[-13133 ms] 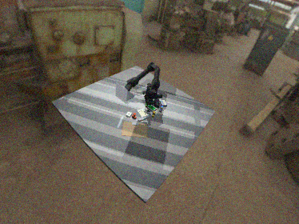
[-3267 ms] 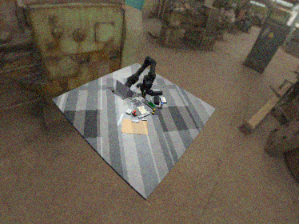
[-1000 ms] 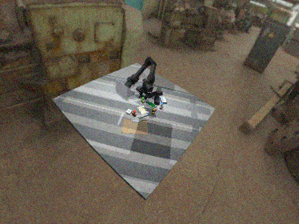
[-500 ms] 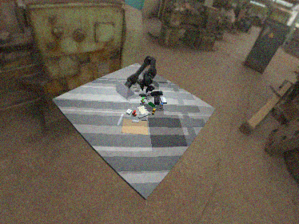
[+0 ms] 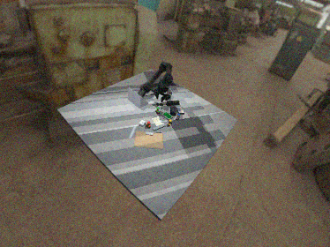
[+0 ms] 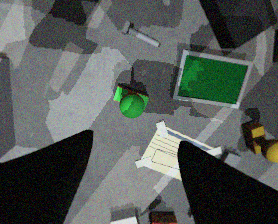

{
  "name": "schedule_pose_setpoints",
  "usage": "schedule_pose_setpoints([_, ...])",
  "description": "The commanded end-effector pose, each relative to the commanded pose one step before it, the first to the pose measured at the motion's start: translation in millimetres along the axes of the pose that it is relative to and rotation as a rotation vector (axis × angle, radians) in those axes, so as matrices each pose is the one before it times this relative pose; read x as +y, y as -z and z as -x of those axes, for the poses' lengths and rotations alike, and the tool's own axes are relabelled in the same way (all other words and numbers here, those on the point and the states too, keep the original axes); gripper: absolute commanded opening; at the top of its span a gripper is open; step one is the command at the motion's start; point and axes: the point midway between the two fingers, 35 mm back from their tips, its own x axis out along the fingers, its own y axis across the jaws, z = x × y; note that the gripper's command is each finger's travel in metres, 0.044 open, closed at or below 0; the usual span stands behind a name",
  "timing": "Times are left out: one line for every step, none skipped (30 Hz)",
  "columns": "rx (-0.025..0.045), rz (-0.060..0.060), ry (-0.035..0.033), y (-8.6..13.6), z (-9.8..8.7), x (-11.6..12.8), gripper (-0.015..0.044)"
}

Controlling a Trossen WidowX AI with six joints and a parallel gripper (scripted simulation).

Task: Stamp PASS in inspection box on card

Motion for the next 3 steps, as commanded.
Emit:
schedule_pose_setpoints([-0.00031, -0.0005, -0.00040, 0.01, -0.21, 0.15, 0.0252])
schedule_pose_setpoints([0.00000, 0.0000, 0.00000, 0.00, 0.00, 0.00, 0.0252])
schedule_pose_setpoints([0.00000, 0.0000, 0.00000, 0.00, 0.00, 0.00, 0.0252])
